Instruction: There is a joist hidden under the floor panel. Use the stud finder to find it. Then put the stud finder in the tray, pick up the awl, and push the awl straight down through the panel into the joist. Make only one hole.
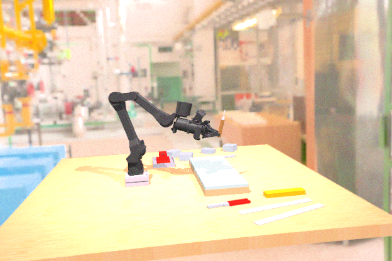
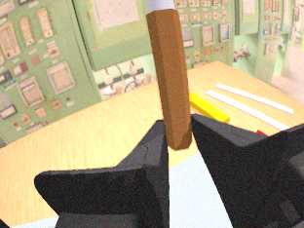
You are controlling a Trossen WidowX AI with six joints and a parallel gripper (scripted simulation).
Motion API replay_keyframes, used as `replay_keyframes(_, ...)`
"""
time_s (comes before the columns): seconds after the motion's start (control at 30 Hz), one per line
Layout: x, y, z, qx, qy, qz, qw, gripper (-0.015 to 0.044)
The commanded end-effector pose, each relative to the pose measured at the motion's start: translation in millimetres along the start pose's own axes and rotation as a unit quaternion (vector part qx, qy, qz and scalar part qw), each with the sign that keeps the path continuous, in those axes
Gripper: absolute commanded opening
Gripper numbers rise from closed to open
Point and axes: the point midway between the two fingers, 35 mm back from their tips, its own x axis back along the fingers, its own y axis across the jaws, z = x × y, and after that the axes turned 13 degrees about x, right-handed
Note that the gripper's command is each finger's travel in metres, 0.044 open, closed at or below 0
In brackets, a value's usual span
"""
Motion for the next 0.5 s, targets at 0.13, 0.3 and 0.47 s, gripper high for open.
replay_keyframes(0.13,-3,9,-3,0.146,-0.004,0.023,0.989,0.0)
replay_keyframes(0.3,-4,14,-4,0.235,-0.002,0.037,0.971,0.0)
replay_keyframes(0.47,-5,20,-4,0.322,0.002,0.05,0.946,0.0)
